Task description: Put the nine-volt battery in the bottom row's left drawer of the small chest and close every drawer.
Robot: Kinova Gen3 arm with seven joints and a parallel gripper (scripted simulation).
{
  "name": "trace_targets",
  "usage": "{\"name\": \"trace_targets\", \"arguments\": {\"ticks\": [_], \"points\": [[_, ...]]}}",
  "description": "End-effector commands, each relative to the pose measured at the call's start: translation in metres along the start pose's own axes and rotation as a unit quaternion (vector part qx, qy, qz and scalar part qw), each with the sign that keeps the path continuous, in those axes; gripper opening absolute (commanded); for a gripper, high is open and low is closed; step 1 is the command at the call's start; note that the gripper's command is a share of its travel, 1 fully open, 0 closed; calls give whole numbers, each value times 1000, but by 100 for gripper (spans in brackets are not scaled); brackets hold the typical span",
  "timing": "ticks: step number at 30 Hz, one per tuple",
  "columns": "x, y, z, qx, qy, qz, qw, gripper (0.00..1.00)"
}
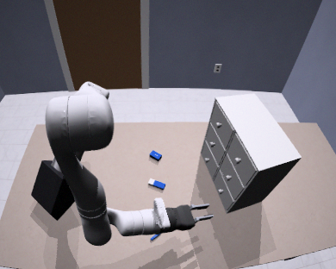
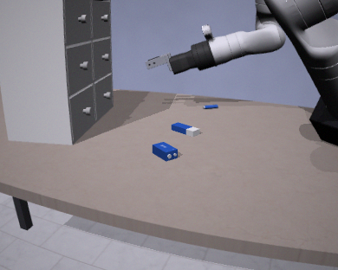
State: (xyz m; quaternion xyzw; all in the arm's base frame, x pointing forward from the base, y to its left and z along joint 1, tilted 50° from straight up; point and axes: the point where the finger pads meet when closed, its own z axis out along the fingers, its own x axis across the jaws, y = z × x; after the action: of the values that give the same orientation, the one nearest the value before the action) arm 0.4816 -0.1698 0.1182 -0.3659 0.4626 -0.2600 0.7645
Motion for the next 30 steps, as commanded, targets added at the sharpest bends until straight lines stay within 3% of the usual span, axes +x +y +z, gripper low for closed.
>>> {"name": "trace_targets", "arguments": {"ticks": [1, 30], "points": [[-2, 0, 1, 1, 2, -1, 1000, 67], [-35, 7, 13, 1, 2, -1, 1000, 67]]}}
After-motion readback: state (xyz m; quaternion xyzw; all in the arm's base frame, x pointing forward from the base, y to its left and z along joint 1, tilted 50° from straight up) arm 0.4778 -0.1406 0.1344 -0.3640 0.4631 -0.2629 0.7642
